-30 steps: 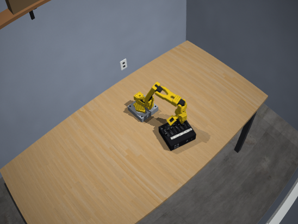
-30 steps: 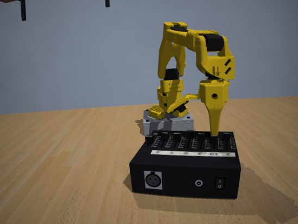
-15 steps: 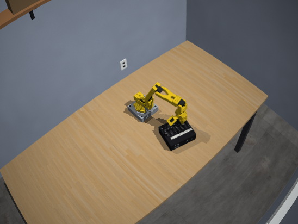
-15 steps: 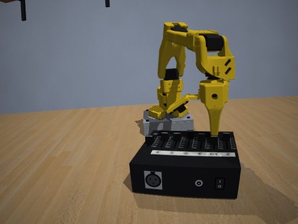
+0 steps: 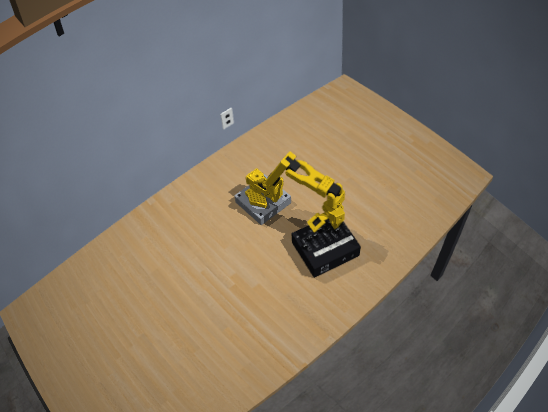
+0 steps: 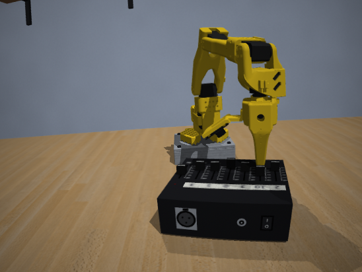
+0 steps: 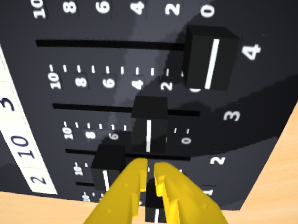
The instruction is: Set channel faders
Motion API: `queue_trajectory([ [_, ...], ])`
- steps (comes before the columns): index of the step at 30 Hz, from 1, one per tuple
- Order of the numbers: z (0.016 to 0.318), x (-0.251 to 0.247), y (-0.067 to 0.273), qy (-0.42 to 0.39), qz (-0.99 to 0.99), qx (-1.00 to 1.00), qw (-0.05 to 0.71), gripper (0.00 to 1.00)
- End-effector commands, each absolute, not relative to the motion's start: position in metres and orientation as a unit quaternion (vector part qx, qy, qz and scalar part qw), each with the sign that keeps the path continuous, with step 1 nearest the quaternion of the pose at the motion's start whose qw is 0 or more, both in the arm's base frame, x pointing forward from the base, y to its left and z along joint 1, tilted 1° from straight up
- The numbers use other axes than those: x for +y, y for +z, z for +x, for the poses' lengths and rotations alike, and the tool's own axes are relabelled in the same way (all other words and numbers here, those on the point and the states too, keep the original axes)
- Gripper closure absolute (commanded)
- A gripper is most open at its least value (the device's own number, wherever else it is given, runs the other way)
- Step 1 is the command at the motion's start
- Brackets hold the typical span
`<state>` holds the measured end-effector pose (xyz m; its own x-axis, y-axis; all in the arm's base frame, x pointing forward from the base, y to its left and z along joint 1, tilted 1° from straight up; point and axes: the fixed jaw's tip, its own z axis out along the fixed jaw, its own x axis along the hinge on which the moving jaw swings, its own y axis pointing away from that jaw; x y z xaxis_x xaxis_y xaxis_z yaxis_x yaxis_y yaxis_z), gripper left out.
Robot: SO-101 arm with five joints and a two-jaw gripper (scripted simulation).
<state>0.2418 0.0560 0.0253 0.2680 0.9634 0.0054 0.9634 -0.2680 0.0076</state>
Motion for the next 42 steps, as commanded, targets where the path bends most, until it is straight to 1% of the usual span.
queue_trajectory([
  [1, 0.2443, 0.0516, 0.0232, 0.000, 0.799, 0.602, 0.000, 1.00],
  [42, 0.2514, 0.0497, 0.0228, 0.000, 0.799, 0.602, 0.000, 1.00],
])
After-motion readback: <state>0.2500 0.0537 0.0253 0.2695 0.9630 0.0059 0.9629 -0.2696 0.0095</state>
